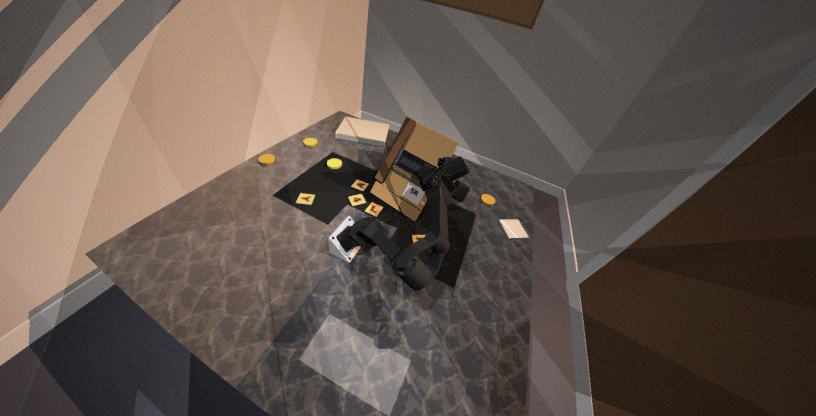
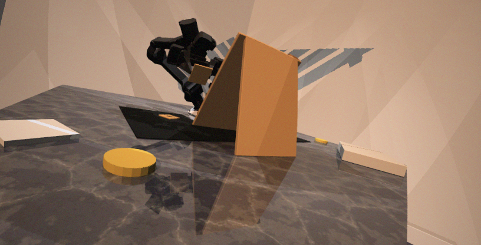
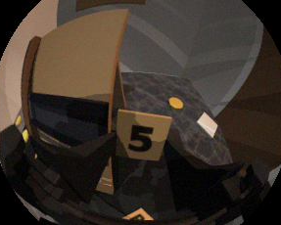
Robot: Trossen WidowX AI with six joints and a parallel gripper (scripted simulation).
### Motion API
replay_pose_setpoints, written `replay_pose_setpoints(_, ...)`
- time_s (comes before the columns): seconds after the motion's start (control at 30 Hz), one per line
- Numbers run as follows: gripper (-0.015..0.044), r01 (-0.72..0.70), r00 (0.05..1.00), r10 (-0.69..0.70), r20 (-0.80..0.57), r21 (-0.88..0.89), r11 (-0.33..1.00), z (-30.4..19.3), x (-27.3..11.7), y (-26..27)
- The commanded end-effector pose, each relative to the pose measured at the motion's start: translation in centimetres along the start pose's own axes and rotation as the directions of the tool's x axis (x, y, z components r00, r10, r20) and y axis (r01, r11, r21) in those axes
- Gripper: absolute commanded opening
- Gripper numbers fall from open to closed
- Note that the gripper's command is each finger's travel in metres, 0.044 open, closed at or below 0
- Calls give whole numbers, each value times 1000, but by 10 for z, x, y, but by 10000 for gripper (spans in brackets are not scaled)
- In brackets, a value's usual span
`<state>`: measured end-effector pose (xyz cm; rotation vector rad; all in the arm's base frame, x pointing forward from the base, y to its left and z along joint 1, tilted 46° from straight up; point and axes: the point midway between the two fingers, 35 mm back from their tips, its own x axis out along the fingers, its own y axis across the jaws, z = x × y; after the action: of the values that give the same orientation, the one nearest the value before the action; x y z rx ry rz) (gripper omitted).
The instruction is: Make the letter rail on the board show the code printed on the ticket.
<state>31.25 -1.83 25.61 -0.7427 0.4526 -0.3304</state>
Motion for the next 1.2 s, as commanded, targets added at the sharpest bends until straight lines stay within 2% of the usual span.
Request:
replay_pose_setpoints(0.0, 0, 2, 1000, -2, -2, 4, 1000, -1, 0, 3)
replay_pose_setpoints(1.17, 0, 2, 1000, -2, -3, 4, 1000, -1, 0, 21)
